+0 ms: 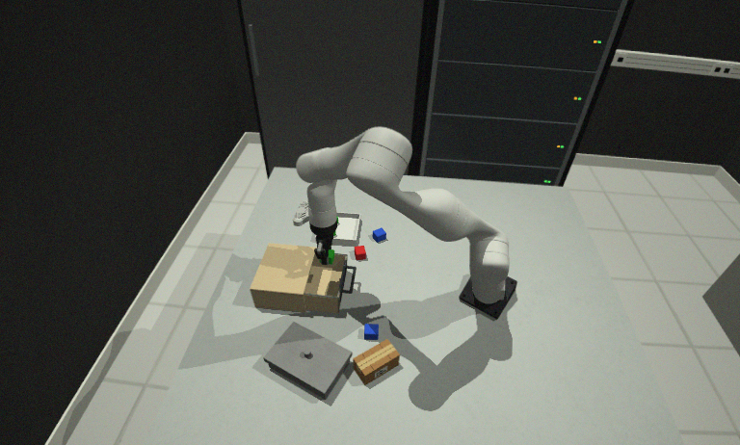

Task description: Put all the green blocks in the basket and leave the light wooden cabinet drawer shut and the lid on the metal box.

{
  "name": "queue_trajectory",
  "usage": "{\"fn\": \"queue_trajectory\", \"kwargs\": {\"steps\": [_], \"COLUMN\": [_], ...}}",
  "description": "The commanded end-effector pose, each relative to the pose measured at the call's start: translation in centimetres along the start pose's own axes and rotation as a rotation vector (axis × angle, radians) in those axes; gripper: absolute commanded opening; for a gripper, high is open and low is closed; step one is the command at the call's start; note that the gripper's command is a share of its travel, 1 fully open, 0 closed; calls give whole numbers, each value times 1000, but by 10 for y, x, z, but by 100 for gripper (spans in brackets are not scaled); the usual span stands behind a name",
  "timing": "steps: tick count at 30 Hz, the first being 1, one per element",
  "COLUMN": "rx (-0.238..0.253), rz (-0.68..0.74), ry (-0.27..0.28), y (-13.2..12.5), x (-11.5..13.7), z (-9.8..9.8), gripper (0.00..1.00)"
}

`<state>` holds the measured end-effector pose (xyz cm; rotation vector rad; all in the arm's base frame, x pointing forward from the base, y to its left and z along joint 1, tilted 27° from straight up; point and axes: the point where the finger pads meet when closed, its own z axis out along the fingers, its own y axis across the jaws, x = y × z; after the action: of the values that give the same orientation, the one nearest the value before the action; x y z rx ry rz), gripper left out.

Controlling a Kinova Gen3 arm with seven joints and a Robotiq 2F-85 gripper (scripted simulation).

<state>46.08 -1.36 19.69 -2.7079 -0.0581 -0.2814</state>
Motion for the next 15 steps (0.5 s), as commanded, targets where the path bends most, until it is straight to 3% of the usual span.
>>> {"fn": "queue_trajectory", "kwargs": {"steps": [1, 6, 15], "rx": [-1, -1, 1], "rz": [-1, -1, 1], "ry": [10, 10, 8], "y": [-1, -1, -1], "x": [3, 3, 1], "z": [-21, -37, -48], "gripper": [10, 10, 10]}}
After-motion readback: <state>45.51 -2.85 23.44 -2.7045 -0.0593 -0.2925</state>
